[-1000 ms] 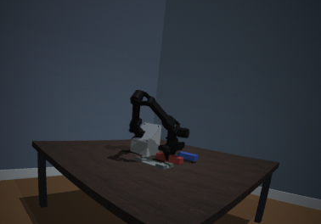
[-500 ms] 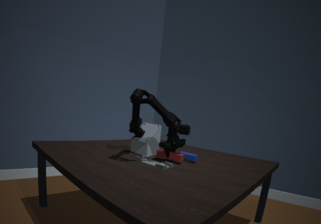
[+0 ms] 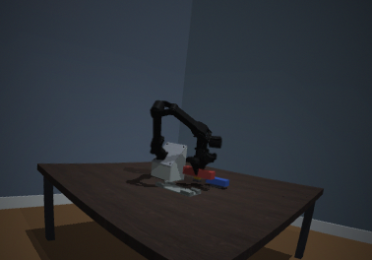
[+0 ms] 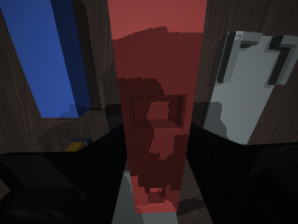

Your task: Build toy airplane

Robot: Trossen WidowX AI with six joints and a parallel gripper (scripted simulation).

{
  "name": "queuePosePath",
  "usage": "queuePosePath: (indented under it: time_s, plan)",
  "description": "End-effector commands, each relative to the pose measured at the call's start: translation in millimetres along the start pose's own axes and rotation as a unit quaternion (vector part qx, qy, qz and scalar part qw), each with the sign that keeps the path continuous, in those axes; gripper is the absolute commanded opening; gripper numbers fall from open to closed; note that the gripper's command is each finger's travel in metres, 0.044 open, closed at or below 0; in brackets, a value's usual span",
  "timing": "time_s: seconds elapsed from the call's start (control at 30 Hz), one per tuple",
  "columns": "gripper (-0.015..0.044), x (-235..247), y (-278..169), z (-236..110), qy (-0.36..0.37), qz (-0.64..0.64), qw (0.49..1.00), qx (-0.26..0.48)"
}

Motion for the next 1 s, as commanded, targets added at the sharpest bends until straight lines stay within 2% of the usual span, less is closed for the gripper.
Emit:
queuePosePath:
  time_s: [0.0,0.57,0.97]
  plan:
    - [0.0000,0,2,-13,0.004,0.005,1.000,-0.001]
    - [0.0000,-3,-5,-65,0.000,0.006,1.000,0.000]
    - [0.0000,-29,2,-52,0.007,0.009,1.000,-0.001]
Point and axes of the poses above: the point midway between the two fingers, 35 mm back from their tips, its own z axis out along the fingers, its own x axis across the jaws, y = z × x, the point moved 6 cm from there along -z, back along the fingers, and after that the axes turned 8 degrees about z, right-handed, at the moved point
